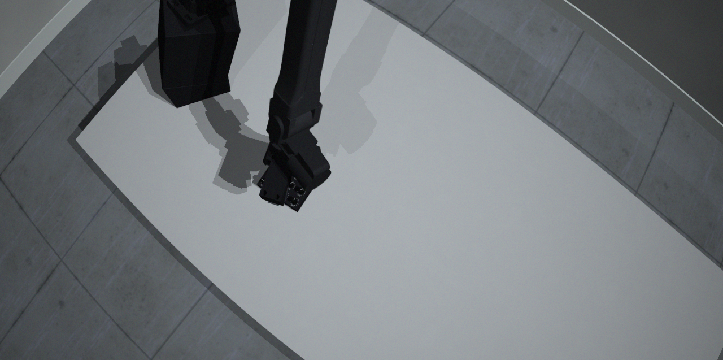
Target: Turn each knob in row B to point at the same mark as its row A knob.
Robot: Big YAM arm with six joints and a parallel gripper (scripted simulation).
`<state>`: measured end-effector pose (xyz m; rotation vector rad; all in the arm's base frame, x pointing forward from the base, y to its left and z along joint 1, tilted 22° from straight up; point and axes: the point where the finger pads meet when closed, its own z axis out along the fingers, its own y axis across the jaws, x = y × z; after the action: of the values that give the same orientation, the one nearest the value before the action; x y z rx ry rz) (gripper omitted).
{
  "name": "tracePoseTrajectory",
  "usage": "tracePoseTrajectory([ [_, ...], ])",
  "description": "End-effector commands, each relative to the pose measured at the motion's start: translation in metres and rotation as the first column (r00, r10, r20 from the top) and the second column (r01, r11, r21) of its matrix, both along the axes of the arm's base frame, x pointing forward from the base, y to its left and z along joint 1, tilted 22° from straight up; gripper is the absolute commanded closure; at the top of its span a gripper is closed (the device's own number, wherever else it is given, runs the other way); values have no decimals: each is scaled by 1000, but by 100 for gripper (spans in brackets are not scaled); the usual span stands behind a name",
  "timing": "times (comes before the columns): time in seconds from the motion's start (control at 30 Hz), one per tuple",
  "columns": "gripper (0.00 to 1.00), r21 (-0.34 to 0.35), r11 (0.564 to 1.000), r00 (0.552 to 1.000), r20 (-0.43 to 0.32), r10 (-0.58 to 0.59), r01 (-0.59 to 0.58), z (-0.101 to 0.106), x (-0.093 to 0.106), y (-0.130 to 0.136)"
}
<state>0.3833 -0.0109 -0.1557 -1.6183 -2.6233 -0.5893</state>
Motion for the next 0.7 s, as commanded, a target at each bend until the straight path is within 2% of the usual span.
tracePoseTrajectory([
  [0.0, 82, -9, 1000, 1000, 24, -8, 9, 6, 5, -2],
  [0.67, 82, -8, 1000, 1000, 16, -9, 9, 6, 12, -4],
])
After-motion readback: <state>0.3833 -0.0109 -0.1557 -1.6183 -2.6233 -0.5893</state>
